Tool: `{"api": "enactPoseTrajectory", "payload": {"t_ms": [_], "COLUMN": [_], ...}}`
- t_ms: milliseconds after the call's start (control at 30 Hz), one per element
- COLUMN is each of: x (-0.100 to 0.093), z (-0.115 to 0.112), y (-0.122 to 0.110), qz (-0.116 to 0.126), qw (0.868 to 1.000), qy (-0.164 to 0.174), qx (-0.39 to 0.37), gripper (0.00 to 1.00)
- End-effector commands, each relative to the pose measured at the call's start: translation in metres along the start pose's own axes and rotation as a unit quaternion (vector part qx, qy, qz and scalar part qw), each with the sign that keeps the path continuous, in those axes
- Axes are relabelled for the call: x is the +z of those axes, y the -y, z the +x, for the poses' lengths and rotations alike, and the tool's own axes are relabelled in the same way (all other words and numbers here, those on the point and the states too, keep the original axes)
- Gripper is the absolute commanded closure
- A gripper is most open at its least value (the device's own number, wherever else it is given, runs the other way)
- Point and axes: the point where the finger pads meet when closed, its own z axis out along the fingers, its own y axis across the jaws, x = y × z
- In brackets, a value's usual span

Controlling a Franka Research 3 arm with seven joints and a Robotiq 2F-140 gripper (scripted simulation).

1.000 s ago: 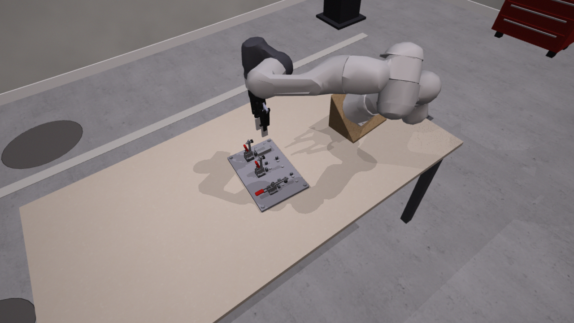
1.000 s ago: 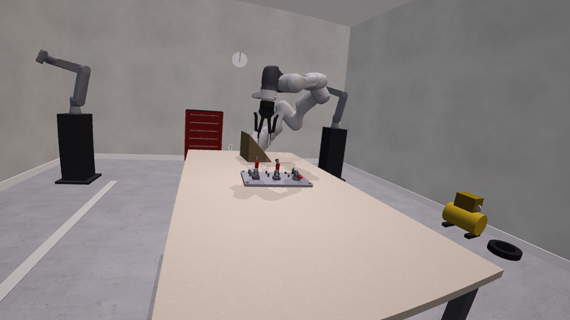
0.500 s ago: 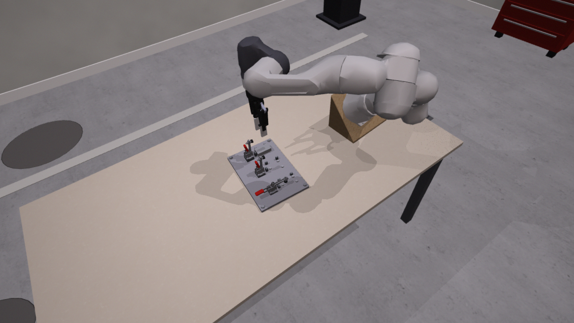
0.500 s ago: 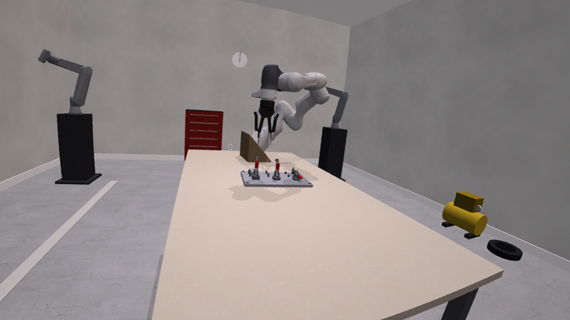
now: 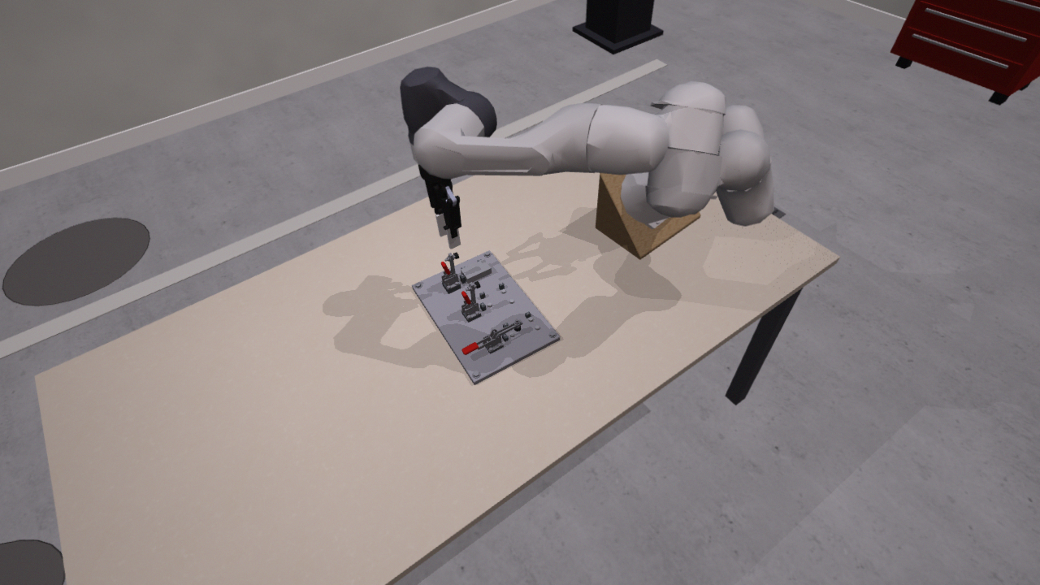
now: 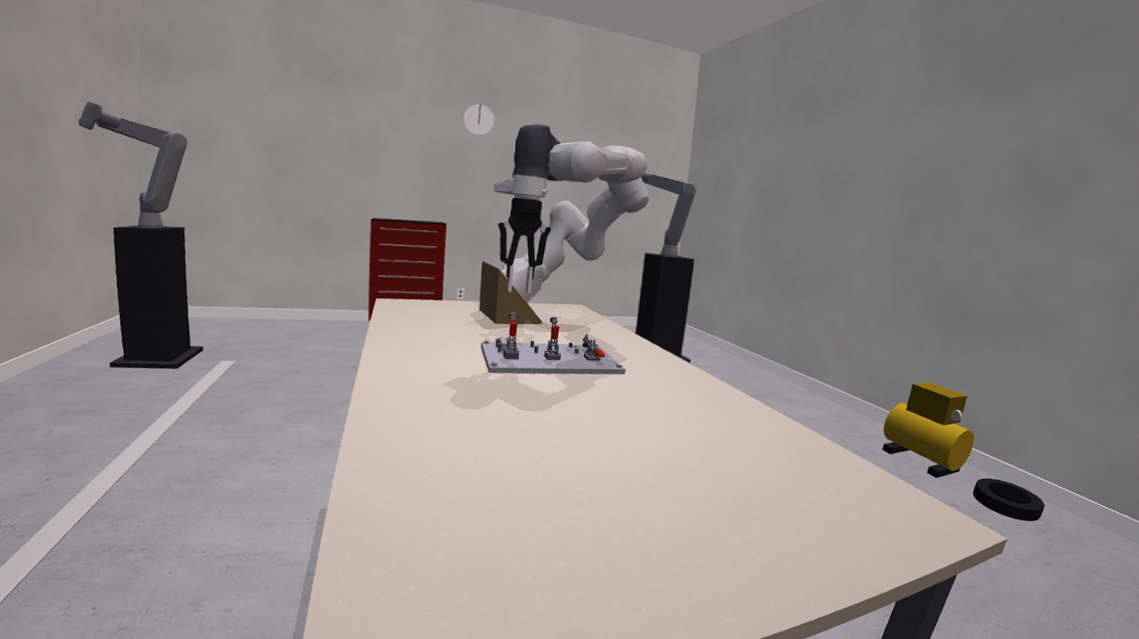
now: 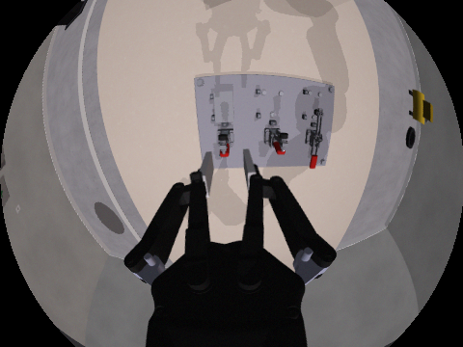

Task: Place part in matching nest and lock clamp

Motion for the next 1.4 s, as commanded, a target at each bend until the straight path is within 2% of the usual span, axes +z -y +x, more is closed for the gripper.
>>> {"api": "enactPoseTrajectory", "payload": {"t_ms": [0, 300, 767, 1367], "x": [0.001, 0.001, 0.004, 0.038], "z": [-0.01, -0.021, -0.022, -0.021], "y": [0.004, 0.011, 0.011, 0.011], "qz": [-0.008, -0.008, -0.008, -0.008], "qw": [1.0, 1.0, 1.0, 1.0], "qy": [-0.002, -0.002, -0.002, -0.002], "qx": [0.014, 0.014, 0.014, 0.014], "gripper": [0.72, 0.72, 0.72, 0.72]}}
